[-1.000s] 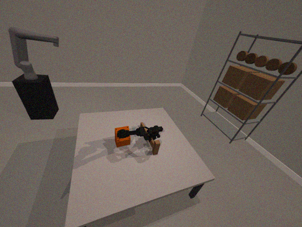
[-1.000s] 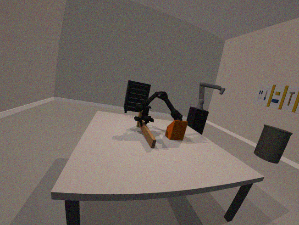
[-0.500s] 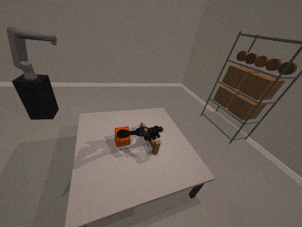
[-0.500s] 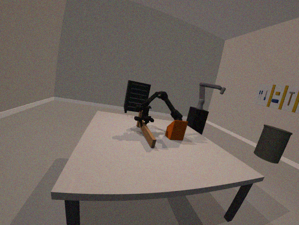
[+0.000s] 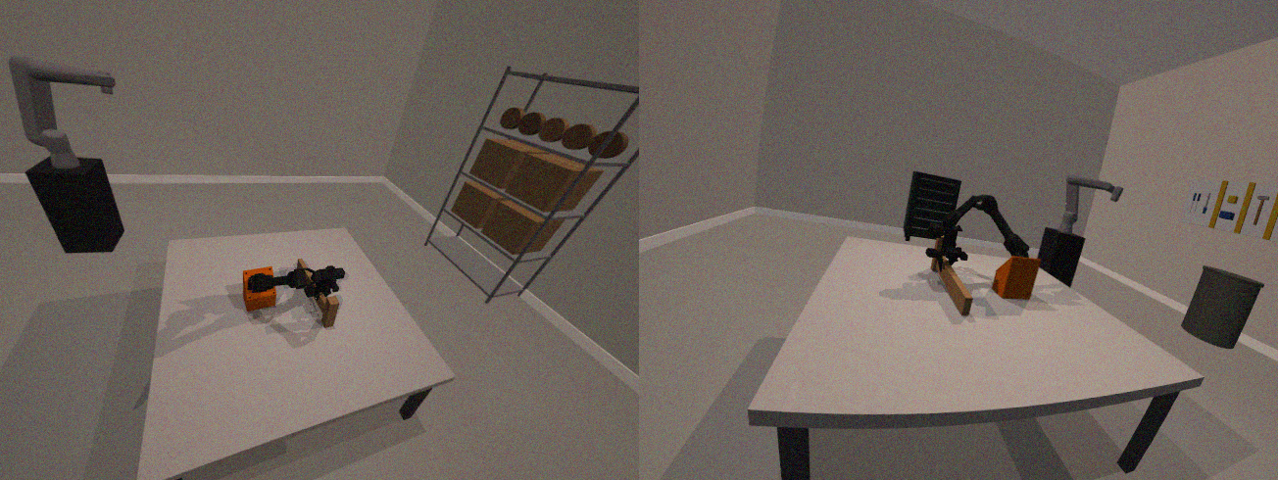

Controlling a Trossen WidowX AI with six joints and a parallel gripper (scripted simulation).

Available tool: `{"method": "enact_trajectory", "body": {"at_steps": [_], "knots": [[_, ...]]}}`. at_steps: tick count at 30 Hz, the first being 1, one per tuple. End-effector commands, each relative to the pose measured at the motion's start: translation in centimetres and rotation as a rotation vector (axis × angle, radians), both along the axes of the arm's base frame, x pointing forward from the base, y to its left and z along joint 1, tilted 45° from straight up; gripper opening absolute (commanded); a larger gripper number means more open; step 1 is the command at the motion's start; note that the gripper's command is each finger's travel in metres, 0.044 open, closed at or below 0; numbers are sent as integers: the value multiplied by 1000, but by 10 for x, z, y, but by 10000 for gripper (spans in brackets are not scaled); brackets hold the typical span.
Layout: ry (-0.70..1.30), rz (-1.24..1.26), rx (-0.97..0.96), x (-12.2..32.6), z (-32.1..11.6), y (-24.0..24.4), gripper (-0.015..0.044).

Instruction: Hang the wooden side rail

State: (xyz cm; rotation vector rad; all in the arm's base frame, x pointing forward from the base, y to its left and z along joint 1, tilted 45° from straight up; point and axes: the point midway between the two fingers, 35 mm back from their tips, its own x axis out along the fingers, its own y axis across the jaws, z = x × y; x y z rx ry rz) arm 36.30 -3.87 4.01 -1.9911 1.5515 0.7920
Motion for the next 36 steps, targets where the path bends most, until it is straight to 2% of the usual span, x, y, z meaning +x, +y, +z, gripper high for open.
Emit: {"method": "enact_trajectory", "body": {"at_steps": [1,36], "knots": [[-7,5,2,2,3,1,0],[-7,5,2,2,6,-2,0]]}}
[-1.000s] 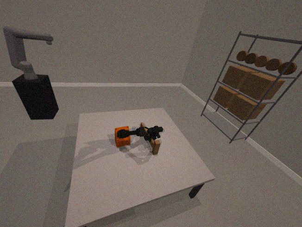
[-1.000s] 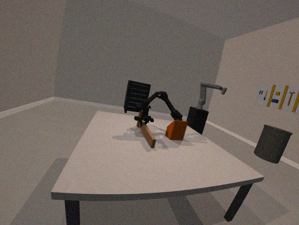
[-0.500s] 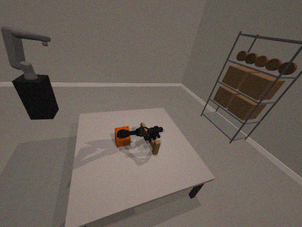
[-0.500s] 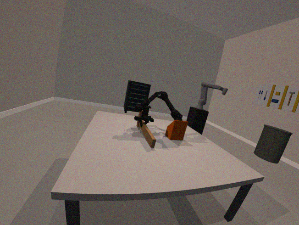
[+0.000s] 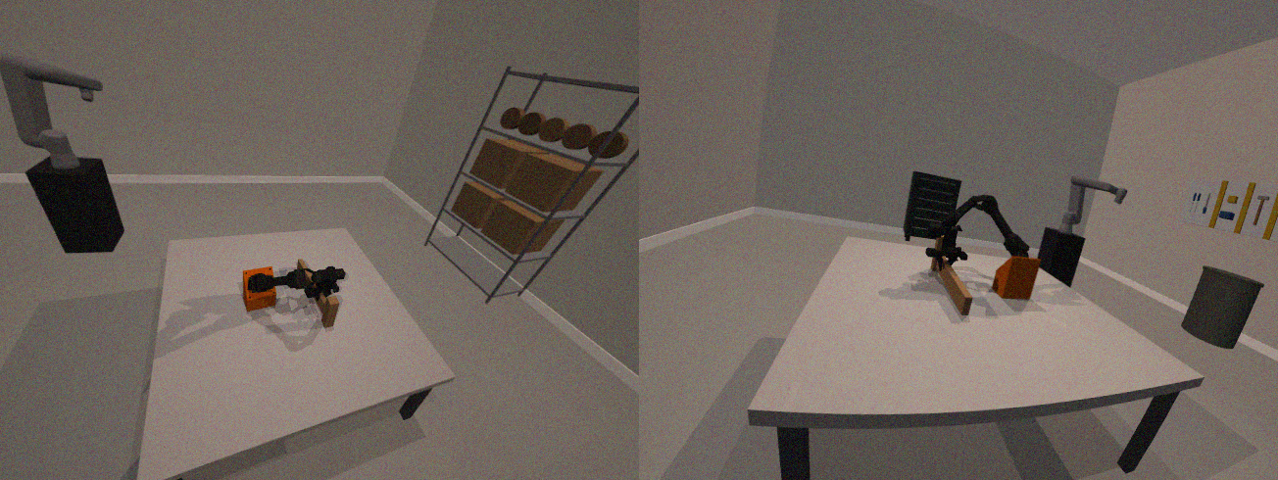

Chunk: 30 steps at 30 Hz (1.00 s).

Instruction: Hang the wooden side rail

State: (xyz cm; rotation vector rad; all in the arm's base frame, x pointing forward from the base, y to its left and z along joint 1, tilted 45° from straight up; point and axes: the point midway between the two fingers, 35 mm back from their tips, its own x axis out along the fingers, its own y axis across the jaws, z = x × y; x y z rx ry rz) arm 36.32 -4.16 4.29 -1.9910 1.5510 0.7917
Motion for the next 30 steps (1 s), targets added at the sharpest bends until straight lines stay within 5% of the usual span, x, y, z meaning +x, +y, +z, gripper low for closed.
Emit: {"method": "enact_trajectory", "body": {"at_steps": [1,30], "knots": [[-7,5,2,2,3,1,0],[-7,5,2,1,6,-1,0]]}}
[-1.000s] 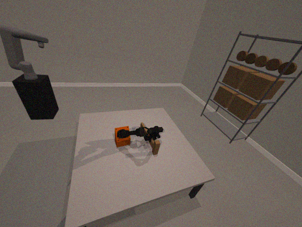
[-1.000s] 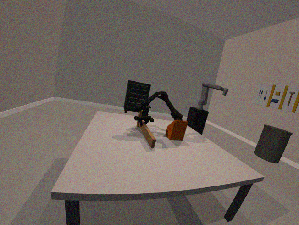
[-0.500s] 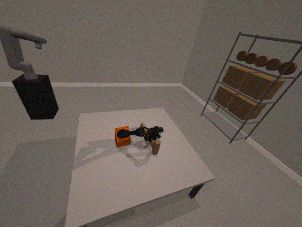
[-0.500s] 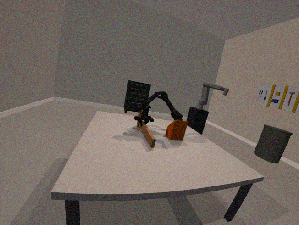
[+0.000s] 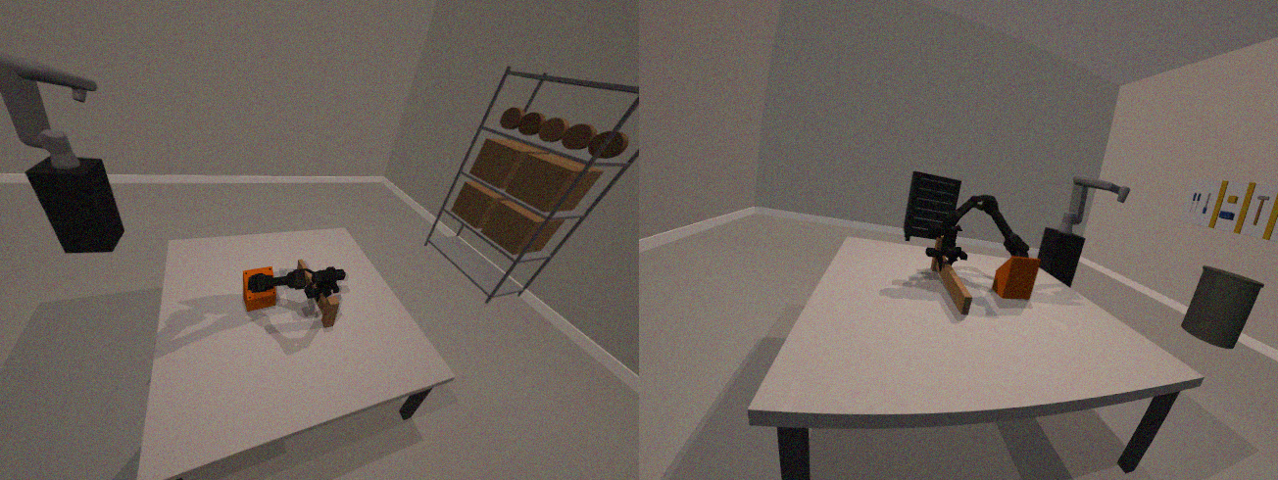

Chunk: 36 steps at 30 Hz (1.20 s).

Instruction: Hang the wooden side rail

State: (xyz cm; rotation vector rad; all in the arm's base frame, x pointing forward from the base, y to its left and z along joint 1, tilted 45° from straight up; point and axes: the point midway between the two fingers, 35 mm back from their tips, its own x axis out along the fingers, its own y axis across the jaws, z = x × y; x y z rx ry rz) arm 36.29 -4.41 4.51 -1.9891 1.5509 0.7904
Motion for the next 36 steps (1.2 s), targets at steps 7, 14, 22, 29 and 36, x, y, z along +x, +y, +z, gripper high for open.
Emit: {"method": "enact_trajectory", "body": {"at_steps": [7,14,22,29,36], "knots": [[-5,6,1,3,4,1,0],[-5,6,1,2,4,-1,0],[-5,6,1,1,4,-1,0],[-5,6,1,1,5,-1,0],[-5,6,1,2,6,-2,0]]}}
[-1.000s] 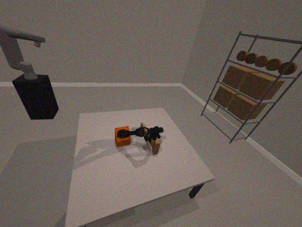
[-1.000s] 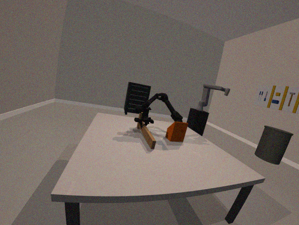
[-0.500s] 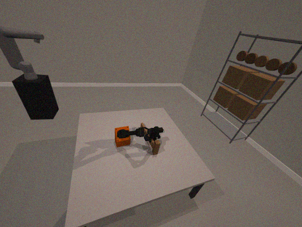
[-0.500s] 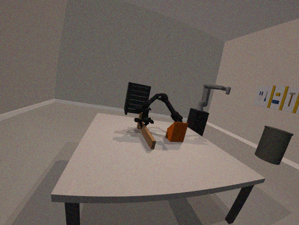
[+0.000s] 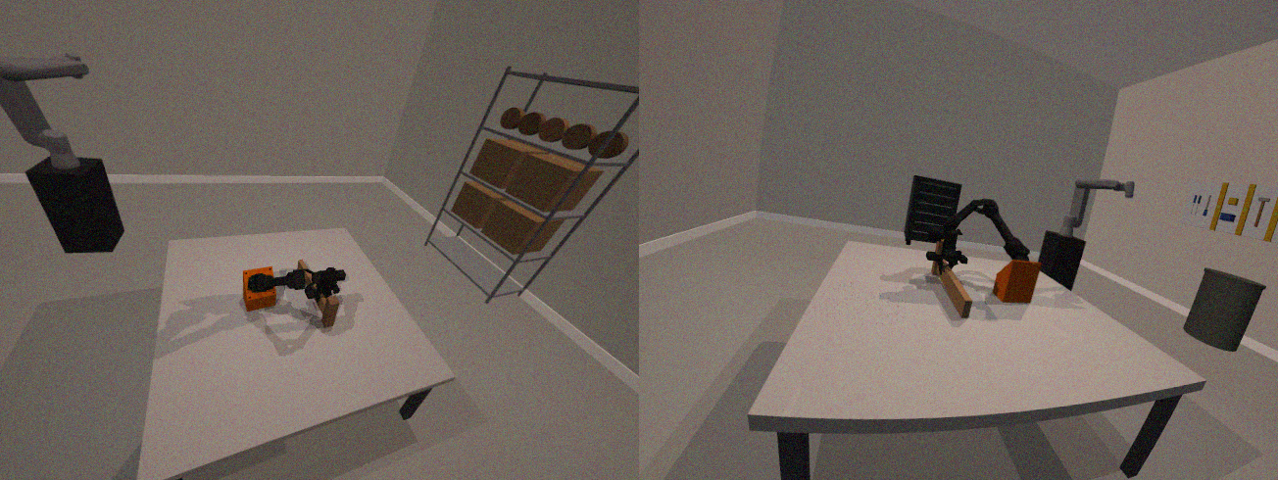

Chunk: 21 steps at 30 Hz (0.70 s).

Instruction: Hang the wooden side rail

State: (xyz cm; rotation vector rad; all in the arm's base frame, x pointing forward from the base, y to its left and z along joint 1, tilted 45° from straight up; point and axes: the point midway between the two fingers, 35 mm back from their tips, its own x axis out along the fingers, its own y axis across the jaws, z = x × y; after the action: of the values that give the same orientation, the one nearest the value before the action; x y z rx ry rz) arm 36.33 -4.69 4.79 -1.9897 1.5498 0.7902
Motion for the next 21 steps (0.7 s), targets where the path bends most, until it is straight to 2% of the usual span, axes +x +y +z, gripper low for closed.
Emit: {"method": "enact_trajectory", "body": {"at_steps": [1,21], "knots": [[-5,6,0,2,3,1,0],[-5,6,0,1,4,-2,0]]}}
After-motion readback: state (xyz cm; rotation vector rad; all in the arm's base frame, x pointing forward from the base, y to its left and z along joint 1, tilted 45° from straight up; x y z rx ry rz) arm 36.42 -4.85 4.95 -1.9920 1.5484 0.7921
